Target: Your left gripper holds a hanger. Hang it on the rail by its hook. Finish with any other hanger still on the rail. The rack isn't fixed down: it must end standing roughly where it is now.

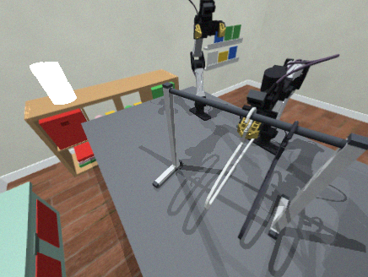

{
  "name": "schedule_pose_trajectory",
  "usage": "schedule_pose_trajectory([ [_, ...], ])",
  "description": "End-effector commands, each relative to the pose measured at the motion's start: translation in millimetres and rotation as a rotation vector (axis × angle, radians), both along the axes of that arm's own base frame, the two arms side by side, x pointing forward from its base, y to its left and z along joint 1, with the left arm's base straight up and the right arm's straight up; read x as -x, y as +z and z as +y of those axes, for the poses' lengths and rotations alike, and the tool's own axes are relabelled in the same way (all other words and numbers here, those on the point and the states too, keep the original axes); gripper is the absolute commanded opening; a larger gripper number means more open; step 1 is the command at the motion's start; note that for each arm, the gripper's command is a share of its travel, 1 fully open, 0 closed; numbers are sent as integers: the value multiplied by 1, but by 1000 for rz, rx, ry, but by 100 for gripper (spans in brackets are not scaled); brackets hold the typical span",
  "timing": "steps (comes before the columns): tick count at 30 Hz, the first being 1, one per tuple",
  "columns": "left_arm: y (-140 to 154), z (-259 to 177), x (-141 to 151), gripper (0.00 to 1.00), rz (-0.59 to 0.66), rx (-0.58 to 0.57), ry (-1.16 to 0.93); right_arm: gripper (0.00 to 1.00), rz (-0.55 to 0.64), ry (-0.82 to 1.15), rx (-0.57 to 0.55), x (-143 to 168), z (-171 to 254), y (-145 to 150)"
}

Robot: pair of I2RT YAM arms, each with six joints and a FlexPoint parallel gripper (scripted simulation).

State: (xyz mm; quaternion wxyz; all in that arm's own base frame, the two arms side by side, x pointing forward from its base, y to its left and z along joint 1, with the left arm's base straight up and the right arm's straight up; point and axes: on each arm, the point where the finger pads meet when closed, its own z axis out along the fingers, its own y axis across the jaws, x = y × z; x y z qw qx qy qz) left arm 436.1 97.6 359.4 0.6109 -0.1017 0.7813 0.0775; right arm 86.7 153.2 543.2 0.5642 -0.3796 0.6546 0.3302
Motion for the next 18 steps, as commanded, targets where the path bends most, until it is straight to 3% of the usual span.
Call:
schedule_pose_trajectory([
  [1,-6,0,-9,0,-9,-15,-2,100,-35,-3,-74,-1,3,21],
  [9,-6,0,-9,0,-9,-14,-2,100,-35,-3,-74,-1,3,21],
  [10,7,1,-6,0,-39,-12,0,100,-35,-3,-74,-1,3,21],
  [18,-5,-1,-16,0,-38,-23,-3,100,-35,-3,-74,-1,3,21],
])
